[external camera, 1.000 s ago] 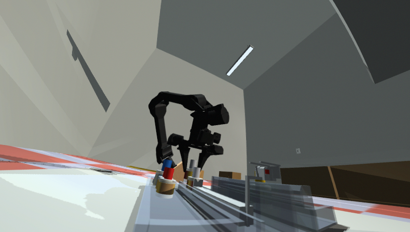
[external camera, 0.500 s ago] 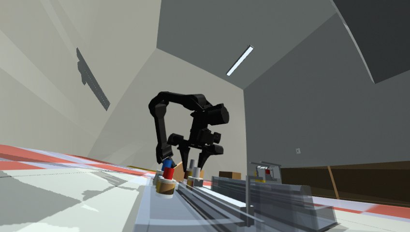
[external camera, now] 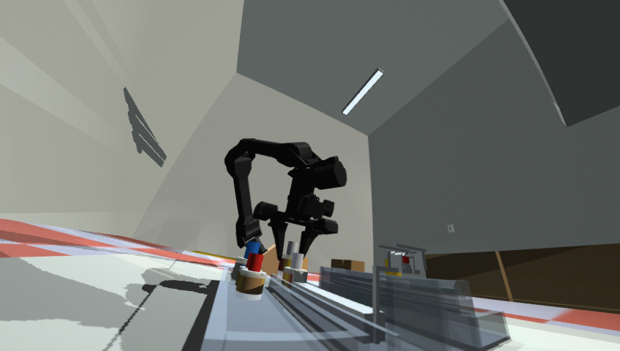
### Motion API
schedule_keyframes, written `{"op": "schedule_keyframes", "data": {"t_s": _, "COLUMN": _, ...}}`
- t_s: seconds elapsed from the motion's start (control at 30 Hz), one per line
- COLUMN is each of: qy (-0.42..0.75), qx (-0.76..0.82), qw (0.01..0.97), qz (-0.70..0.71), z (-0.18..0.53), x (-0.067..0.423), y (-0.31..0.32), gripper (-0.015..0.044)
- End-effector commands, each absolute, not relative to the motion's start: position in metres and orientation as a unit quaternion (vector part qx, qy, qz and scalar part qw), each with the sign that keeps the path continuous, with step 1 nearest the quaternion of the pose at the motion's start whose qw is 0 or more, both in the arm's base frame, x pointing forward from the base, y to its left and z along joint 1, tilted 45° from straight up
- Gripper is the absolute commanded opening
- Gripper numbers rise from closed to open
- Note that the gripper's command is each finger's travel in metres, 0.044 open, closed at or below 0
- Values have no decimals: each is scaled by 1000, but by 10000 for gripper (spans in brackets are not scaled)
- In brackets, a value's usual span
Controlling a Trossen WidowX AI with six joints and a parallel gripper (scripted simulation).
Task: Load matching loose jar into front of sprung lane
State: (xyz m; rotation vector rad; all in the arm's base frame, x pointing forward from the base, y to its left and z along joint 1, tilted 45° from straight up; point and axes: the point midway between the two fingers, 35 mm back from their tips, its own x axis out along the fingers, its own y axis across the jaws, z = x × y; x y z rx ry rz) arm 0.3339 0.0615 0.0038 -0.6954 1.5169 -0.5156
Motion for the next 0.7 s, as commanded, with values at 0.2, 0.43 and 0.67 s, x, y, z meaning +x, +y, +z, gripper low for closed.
{"op": "schedule_keyframes", "data": {"t_s": 0.2, "qy": 655, "qx": -306, "qw": 652, "qz": -230, "z": 6, "x": 342, "y": 62, "gripper": 0}}
{"op": "schedule_keyframes", "data": {"t_s": 0.43, "qy": 655, "qx": -306, "qw": 652, "qz": -230, "z": 6, "x": 343, "y": 62, "gripper": 0}}
{"op": "schedule_keyframes", "data": {"t_s": 0.67, "qy": 655, "qx": -306, "qw": 652, "qz": -230, "z": 6, "x": 343, "y": 61, "gripper": 0}}
